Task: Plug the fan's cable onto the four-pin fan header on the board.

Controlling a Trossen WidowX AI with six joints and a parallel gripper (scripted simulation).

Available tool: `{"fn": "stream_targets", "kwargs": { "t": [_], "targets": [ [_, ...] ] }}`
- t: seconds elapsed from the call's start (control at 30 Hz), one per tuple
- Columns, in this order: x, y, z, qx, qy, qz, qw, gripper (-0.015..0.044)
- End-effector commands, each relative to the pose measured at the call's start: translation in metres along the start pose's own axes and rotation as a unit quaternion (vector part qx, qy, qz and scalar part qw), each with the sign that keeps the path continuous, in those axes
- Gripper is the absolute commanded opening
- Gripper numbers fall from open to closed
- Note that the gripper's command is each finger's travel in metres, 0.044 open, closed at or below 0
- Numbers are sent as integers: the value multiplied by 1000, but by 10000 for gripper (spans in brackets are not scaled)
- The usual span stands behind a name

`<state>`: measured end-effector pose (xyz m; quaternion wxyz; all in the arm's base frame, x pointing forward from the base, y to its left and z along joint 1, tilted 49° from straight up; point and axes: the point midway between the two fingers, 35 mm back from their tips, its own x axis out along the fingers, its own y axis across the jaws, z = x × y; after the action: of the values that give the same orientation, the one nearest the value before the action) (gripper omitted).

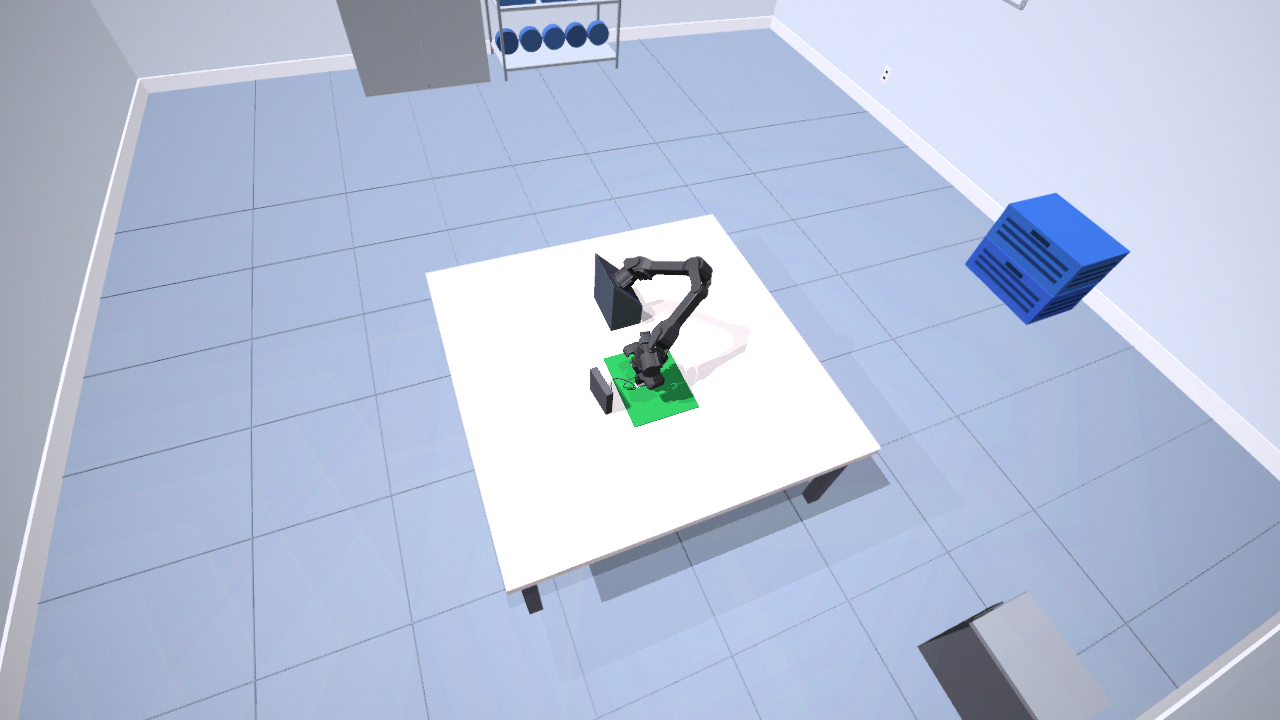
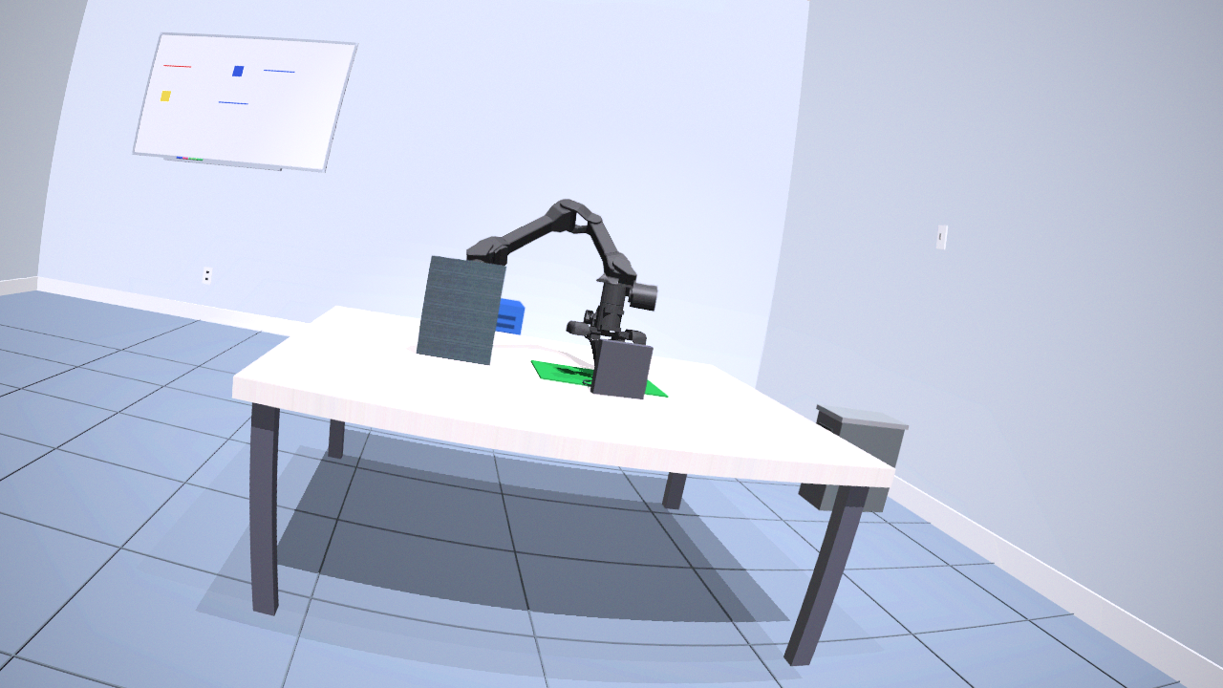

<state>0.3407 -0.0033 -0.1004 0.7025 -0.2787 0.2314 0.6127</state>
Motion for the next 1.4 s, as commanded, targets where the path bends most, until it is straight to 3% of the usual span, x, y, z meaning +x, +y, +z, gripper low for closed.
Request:
{"fn": "stream_targets", "kwargs": {
  "t": [0.0,0.5,0.83,0.93,1.07,1.23,1.37],
  "targets": [
    [3,0,1,3,-3,-1,1000,0],
    [13,0,1,3,-3,-1,1000,0],
    [10,0,0,1,-2,-1,1000,260],
    [7,0,0,1,-1,-1,1000,260],
    [-42,0,-1,3,-1,-1,1000,260],
    [-45,-1,2,3,-1,-1,1000,260],
    [-46,-14,58,3,1,-1,1000,260]
  ]
}}
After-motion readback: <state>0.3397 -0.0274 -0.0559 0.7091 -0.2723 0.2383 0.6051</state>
